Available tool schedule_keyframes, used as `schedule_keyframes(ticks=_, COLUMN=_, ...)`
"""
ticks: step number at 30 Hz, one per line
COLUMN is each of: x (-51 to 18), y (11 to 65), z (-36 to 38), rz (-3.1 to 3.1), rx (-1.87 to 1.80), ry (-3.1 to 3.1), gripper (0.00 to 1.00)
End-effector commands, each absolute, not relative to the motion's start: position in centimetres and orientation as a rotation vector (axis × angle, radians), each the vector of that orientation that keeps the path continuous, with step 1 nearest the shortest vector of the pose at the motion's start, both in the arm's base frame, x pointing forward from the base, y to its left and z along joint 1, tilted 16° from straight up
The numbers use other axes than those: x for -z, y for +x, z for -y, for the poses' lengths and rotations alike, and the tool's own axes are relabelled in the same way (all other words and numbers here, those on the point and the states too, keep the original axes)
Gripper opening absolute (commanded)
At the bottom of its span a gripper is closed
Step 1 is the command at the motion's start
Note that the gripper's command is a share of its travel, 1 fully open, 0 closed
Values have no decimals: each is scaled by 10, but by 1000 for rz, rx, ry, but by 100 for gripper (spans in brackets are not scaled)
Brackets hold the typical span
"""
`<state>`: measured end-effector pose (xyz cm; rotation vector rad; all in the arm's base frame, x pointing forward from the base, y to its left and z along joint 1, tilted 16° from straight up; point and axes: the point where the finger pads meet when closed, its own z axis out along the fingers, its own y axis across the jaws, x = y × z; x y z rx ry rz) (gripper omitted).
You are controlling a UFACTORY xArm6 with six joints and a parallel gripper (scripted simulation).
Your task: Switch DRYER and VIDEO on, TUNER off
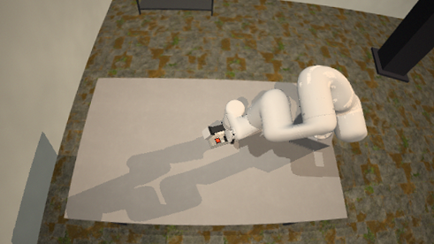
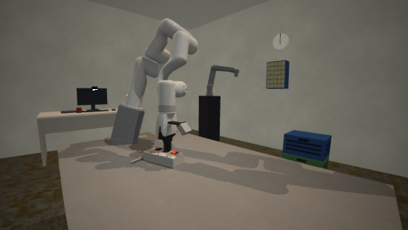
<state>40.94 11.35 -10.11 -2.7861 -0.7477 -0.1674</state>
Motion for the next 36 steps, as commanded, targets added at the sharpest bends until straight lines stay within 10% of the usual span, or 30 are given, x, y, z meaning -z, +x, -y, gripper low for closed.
schedule_keyframes(ticks=1, x=97, y=410, z=-112, rz=747, rx=169, ry=-2786, gripper=0)
schedule_keyframes(ticks=36, x=64, y=408, z=-103, rz=747, rx=169, ry=-2786, gripper=0)
